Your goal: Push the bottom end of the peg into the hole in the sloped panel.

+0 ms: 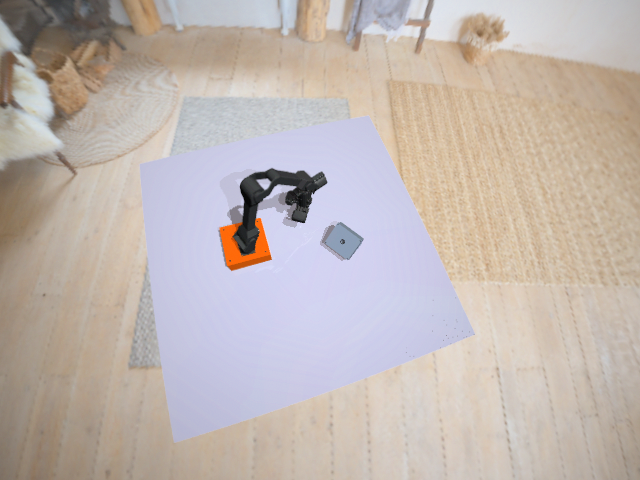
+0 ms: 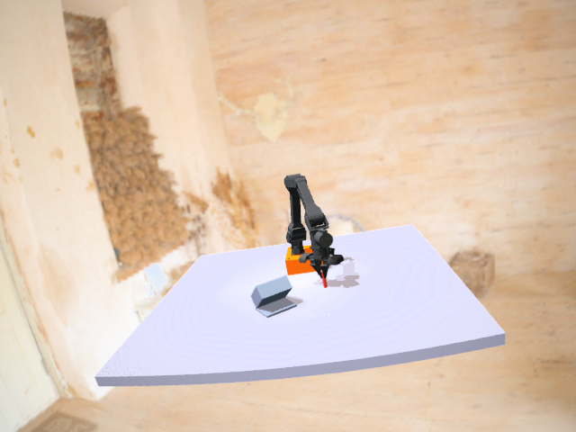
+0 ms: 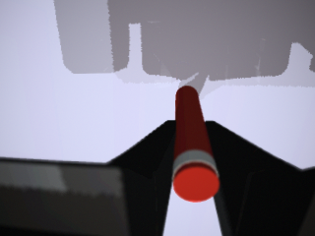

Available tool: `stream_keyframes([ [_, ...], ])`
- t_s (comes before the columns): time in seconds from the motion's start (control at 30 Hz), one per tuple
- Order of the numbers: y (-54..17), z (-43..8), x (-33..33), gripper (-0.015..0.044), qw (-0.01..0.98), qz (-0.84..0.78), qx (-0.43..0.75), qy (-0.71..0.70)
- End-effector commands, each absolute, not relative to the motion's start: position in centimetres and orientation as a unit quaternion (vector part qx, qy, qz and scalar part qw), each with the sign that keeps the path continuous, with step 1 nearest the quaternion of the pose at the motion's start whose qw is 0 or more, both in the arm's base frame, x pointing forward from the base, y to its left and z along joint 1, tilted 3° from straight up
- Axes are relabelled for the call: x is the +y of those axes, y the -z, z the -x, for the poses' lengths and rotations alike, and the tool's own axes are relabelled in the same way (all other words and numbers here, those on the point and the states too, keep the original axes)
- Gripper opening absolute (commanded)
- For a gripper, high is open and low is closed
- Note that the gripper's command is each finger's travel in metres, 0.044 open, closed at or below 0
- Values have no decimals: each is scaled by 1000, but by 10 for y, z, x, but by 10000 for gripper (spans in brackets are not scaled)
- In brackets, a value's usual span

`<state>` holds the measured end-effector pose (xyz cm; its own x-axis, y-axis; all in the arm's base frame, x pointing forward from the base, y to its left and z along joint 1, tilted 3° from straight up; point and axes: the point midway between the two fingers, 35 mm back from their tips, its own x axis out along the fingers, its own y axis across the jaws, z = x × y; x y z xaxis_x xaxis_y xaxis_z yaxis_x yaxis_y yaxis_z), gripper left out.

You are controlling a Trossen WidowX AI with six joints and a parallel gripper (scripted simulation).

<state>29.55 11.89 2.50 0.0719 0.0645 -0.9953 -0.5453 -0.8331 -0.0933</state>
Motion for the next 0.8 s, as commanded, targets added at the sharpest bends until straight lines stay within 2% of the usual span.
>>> stream_keyframes([
  [0.0,-27,-296,119,0,231,695,173,-659],
  [0.77,-104,-295,113,0,233,691,175,-662],
])
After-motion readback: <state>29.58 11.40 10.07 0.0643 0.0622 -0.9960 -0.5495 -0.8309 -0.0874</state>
